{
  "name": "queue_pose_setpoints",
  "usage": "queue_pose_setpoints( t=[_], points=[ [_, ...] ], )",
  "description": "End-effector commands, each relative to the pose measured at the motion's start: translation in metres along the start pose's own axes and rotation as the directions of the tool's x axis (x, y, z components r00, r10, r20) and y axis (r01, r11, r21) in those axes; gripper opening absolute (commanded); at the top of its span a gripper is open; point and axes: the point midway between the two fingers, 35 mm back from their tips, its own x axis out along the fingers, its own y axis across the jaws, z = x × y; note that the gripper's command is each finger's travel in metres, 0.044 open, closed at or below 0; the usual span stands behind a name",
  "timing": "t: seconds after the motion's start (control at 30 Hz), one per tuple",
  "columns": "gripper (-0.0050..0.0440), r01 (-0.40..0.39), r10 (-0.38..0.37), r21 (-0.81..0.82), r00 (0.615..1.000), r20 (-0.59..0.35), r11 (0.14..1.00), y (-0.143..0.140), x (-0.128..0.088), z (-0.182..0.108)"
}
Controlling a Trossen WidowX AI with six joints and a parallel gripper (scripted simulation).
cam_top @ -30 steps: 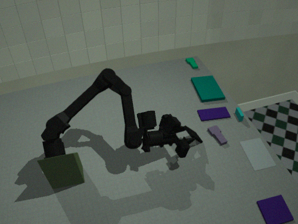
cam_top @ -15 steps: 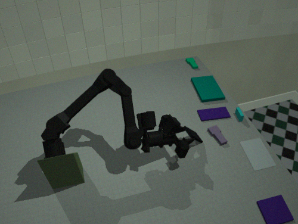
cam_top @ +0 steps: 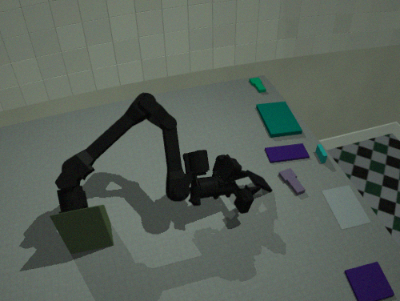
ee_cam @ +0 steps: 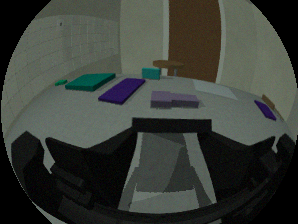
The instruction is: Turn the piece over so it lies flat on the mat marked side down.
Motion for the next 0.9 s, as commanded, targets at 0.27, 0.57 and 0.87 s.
queue_pose_setpoints(
  t=[0.27,0.57,0.87],
  points=[
    [0.0000,-0.001,0.001,0.001,1.000,-0.021,1.000,0.0000,-0.0013,-0.0100],
    [0.0000,-0.001,0.001,0.000,1.000,-0.009,1.000,-0.0001,0.0004,-0.0068],
    [0.0000,-0.002,0.002,0.000,1.000,-0.021,1.000,-0.0001,-0.0014,-0.0119]
  ],
)
